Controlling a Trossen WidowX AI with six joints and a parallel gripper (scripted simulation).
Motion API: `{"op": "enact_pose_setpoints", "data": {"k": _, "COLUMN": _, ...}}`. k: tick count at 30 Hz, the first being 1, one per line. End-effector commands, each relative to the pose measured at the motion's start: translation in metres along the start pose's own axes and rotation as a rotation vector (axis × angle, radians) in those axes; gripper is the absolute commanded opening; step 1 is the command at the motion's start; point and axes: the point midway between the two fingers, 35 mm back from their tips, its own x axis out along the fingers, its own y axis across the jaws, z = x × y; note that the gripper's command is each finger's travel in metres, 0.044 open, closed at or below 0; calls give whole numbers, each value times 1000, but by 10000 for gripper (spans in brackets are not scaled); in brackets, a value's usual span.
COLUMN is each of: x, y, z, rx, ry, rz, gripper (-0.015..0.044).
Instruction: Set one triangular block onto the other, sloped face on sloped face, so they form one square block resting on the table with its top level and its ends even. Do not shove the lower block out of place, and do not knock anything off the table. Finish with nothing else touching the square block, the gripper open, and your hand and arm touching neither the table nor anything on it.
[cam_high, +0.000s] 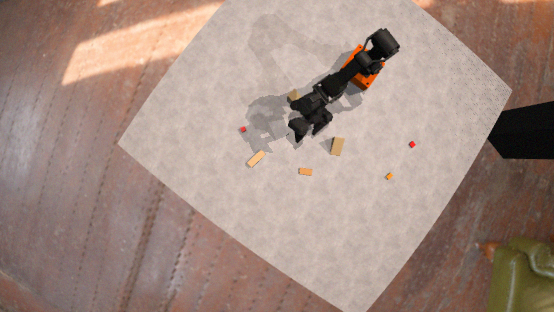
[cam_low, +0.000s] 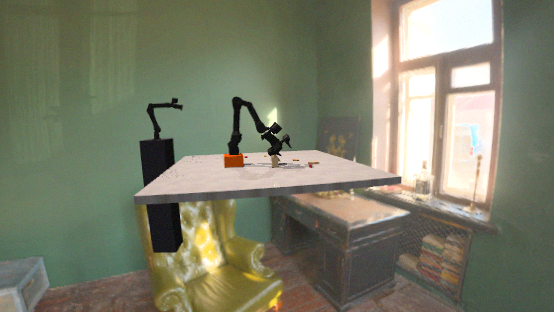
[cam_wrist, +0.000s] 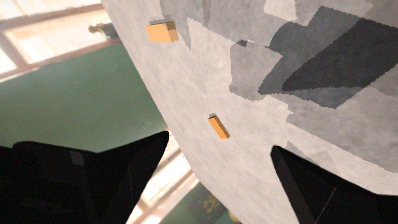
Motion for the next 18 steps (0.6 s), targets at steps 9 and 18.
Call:
{"op": "enact_pose_setpoints", "data": {"k": 9, "x": 10, "y": -32, "z": -93, "rx": 634, "ry": -458, "rz": -458, "gripper": 440}}
{"op": "enact_pose_setpoints", "data": {"k": 18, "x": -17, "y": -43, "z": -126, "rx": 744, "ry": -717, "rz": -486, "gripper": 440}}
